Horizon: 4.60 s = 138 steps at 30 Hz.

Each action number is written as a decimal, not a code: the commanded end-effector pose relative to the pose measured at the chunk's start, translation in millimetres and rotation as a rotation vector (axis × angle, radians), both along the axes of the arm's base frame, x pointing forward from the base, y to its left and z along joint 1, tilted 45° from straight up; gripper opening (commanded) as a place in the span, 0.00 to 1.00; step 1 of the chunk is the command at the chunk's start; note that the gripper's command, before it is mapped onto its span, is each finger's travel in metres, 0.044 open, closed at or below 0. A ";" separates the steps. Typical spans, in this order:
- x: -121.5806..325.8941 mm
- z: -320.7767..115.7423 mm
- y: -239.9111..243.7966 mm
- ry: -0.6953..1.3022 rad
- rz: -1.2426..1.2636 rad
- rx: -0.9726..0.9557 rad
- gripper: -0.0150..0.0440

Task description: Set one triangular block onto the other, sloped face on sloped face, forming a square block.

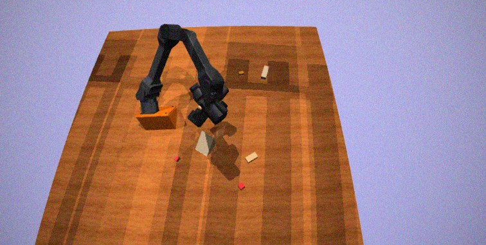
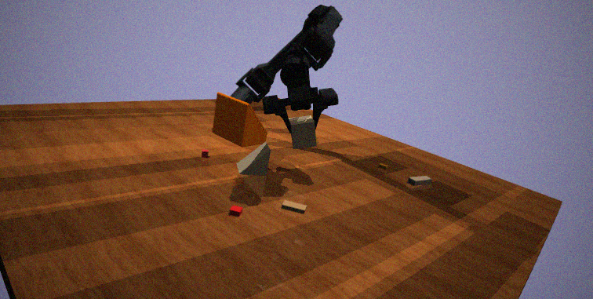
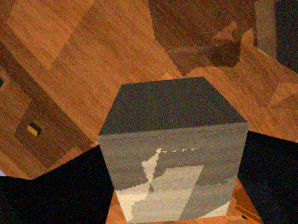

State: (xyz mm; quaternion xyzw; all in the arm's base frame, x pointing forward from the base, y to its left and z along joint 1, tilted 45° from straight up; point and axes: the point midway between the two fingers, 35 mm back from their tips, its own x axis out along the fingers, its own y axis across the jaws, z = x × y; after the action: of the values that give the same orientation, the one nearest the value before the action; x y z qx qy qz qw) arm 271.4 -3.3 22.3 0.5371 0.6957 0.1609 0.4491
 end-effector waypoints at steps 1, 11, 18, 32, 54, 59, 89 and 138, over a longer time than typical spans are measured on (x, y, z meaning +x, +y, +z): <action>-0.2 2.0 -0.2 0.088 -0.049 -0.020 0.25; 0.3 3.0 0.0 0.348 -0.199 -0.059 0.25; 0.9 3.8 0.1 0.527 -0.311 -0.084 0.25; 2.2 5.4 0.0 0.877 -0.550 -0.121 0.25; 4.4 3.6 -8.9 1.198 -0.801 -0.142 0.25; 4.0 -5.3 -29.6 1.186 -0.810 -0.155 0.25; -38.2 -65.8 -156.3 1.197 -0.818 -0.161 0.25; -42.5 -127.2 -79.2 1.200 -0.797 -0.146 0.25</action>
State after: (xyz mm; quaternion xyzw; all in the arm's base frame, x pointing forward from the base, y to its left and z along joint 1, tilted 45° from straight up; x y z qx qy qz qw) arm 227.7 -82.0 -105.8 0.7118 0.5857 -0.3845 0.0503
